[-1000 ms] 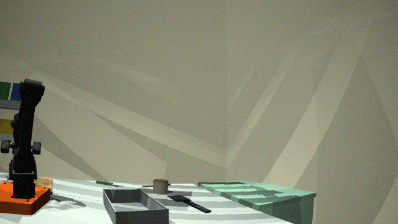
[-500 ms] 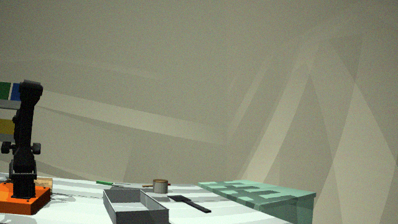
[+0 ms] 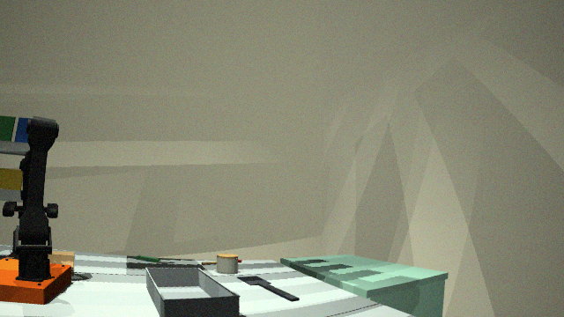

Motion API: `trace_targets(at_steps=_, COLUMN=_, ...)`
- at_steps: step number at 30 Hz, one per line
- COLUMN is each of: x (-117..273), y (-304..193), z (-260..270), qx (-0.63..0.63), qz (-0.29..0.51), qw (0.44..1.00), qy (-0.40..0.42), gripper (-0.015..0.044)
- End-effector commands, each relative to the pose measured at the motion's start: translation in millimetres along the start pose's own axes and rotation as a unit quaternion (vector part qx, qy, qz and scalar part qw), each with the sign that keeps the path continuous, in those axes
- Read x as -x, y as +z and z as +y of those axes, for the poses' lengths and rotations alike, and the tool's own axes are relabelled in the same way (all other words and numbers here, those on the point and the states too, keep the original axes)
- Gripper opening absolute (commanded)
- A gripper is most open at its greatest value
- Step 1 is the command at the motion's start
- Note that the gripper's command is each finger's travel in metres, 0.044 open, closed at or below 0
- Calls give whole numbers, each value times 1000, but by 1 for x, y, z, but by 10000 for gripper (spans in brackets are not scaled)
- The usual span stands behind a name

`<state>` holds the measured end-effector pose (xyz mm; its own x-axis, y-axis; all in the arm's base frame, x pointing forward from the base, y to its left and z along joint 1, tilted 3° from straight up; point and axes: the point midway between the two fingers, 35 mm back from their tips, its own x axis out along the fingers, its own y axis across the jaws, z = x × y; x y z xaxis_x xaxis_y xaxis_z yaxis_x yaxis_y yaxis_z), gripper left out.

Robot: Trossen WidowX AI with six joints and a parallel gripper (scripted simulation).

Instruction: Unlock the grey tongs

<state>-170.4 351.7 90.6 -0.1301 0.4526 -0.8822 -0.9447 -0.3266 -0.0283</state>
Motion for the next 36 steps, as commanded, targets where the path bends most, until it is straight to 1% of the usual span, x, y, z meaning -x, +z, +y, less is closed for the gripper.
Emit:
trace_targets(at_steps=1, x=-1, y=3, z=0, qx=-5, qz=29, qw=1000, qy=3, gripper=-150)
trace_targets(at_steps=16, x=-2, y=-2, z=-3, qx=-12, qz=140, qw=990, qy=8, gripper=-150)
trace_targets(at_steps=30, x=5, y=-9, z=-5, qx=-24, qz=242, qw=970, qy=13, gripper=-150)
trace_targets(at_steps=36, x=6, y=-10, z=-5, qx=-25, qz=253, qw=967, qy=14, gripper=-150)
